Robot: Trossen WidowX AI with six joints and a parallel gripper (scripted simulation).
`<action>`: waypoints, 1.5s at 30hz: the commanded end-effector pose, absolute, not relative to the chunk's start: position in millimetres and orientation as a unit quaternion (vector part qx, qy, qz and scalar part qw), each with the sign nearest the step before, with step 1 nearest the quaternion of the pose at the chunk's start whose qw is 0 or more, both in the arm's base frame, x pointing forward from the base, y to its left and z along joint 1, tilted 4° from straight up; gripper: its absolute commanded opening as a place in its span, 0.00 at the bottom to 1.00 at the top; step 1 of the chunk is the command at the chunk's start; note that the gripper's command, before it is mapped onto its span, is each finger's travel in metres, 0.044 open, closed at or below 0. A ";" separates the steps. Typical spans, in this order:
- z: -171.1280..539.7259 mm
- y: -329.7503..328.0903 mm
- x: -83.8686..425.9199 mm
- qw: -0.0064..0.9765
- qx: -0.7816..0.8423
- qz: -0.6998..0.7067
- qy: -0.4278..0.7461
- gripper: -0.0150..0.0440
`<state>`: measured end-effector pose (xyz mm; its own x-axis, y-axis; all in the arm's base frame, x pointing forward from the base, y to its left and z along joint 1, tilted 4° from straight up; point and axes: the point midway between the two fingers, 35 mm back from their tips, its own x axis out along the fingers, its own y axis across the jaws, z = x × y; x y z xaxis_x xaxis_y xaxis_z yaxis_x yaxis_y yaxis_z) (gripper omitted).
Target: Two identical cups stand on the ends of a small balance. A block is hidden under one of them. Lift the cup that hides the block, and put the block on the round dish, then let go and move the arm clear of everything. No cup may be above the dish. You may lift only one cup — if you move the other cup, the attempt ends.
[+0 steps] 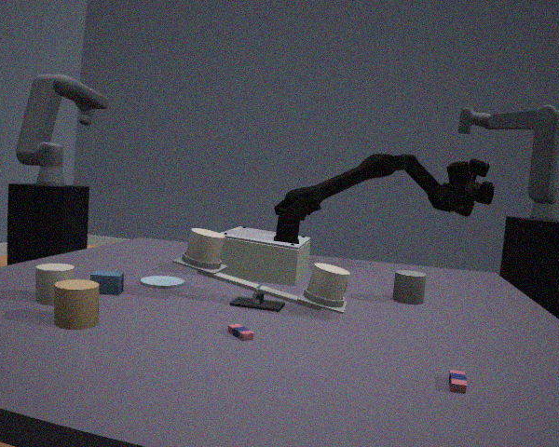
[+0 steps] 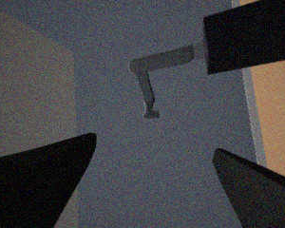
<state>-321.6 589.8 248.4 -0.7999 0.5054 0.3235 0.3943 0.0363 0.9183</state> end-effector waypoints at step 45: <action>353.2 514.3 180.6 0.588 0.434 0.555 0.396 1.00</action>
<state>151.5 539.1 350.3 -0.0080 0.9989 0.0464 -0.2625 -0.0469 0.9638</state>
